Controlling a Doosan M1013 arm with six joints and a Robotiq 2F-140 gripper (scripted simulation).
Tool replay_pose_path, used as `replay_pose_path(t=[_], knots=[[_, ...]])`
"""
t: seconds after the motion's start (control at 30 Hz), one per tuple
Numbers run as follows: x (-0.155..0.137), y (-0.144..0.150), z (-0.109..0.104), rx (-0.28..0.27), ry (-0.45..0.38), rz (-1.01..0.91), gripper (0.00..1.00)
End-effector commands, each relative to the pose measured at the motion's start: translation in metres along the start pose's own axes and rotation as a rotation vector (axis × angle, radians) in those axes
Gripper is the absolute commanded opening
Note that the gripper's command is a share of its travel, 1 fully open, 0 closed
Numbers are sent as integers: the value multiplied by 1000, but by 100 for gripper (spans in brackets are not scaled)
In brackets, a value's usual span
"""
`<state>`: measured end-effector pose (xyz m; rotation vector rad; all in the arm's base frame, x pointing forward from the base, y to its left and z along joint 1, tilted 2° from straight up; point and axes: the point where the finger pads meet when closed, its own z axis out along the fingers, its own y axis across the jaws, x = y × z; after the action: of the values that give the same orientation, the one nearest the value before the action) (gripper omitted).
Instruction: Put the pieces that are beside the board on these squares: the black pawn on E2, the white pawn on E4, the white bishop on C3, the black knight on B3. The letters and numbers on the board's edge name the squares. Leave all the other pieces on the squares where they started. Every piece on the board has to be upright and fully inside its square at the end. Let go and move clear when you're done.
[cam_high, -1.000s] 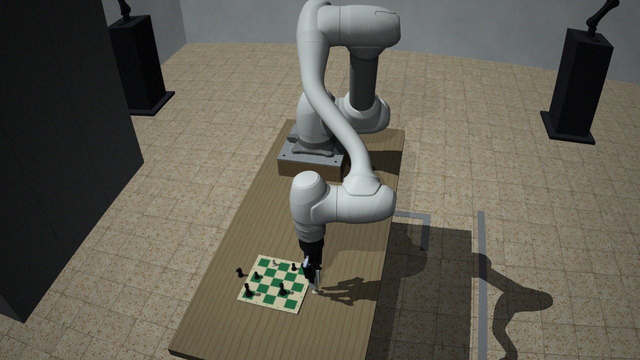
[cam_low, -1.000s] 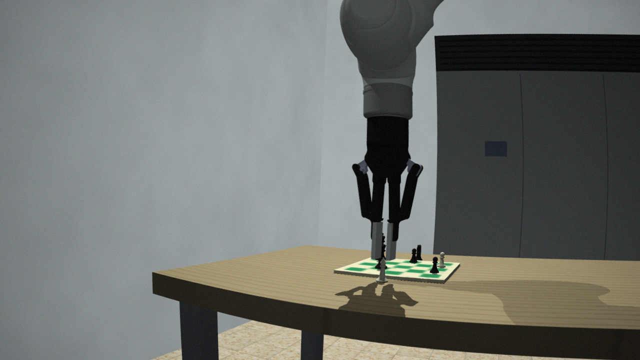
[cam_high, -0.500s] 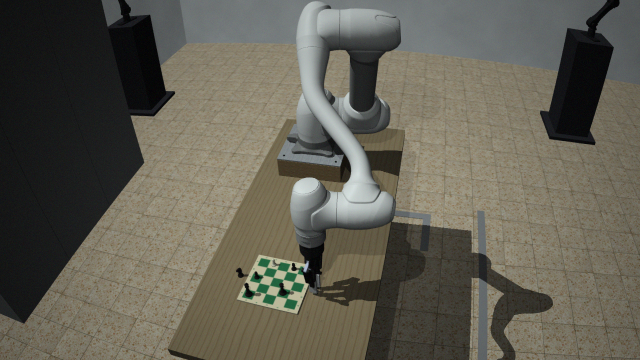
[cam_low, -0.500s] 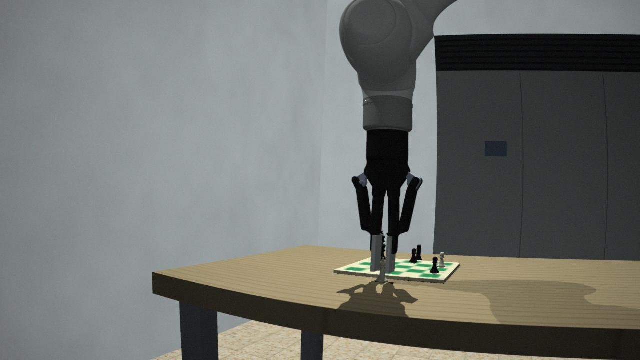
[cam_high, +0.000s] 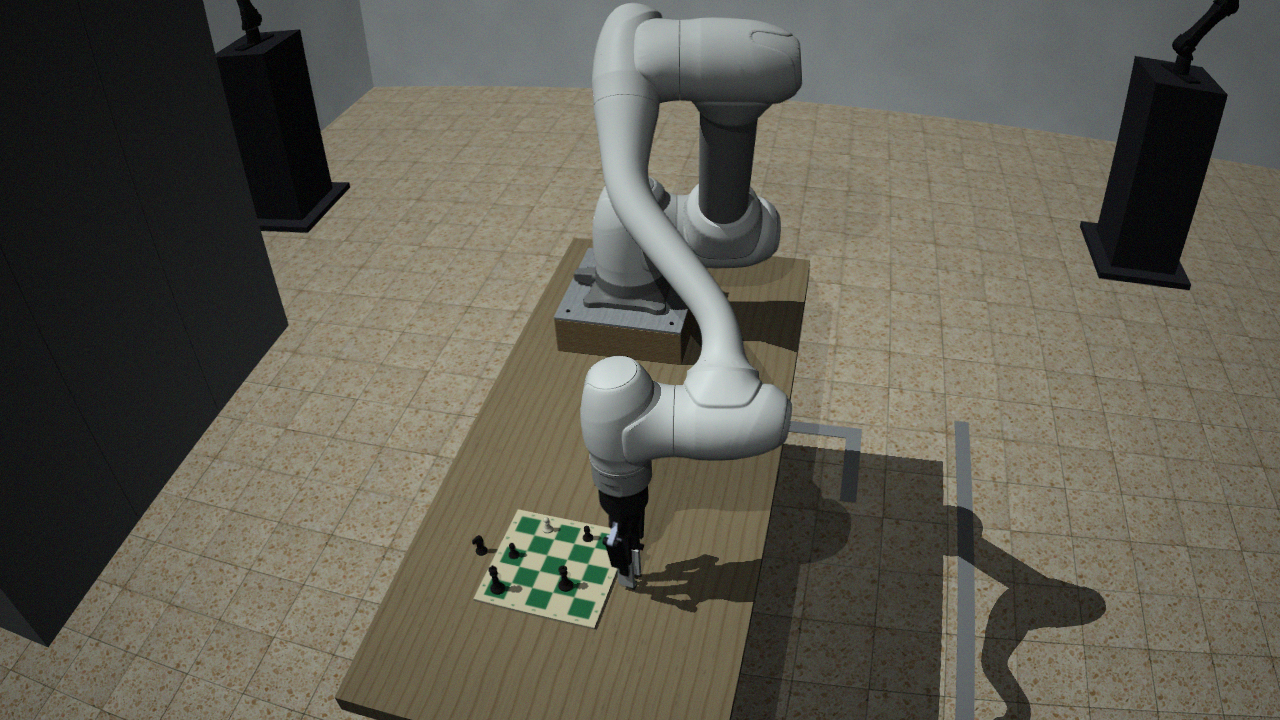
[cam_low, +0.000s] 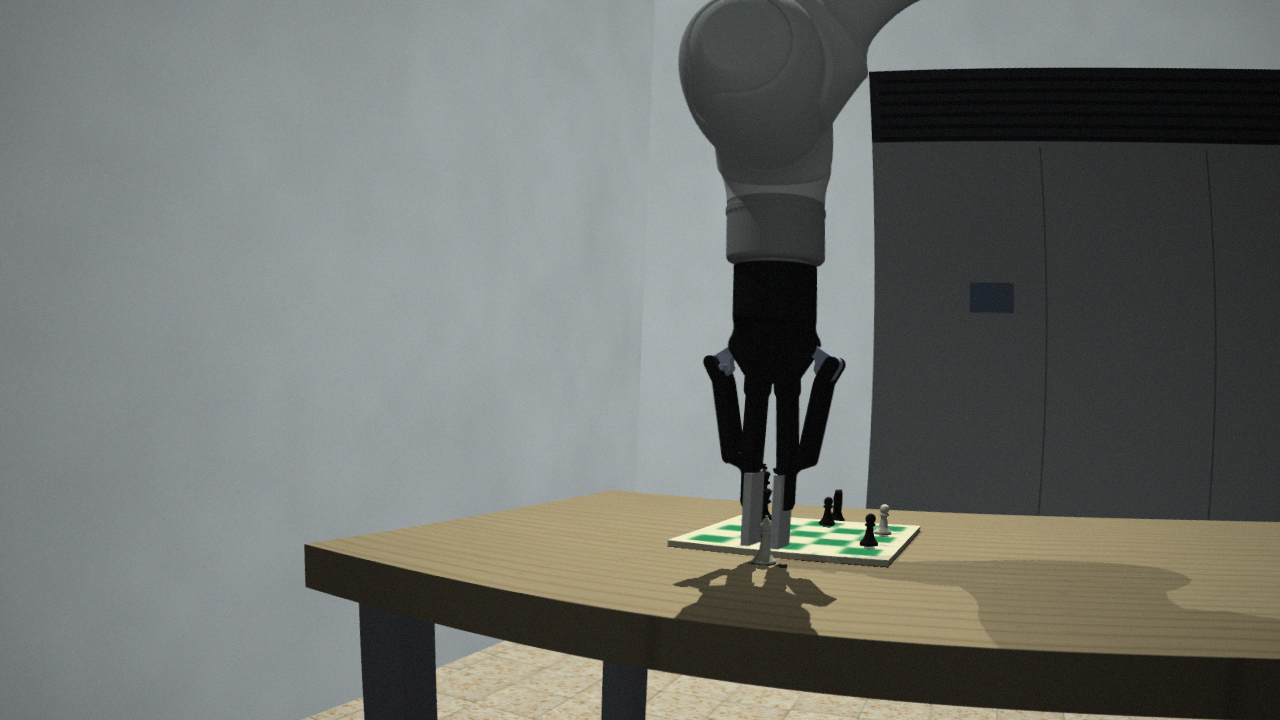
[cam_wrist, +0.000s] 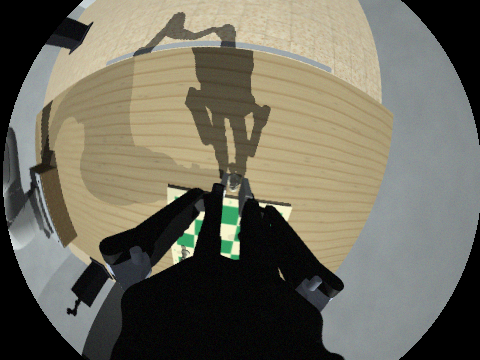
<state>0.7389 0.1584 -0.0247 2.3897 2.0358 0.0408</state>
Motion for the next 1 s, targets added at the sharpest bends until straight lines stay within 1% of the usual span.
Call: replay_pose_path(t=[0.0, 0.67, 0.7, 0.97], knots=[[-2, 1, 2, -2, 3, 3, 22], [-2, 1, 2, -2, 3, 3, 22], [-2, 1, 2, -2, 3, 3, 0], [-2, 1, 2, -2, 3, 3, 0]])
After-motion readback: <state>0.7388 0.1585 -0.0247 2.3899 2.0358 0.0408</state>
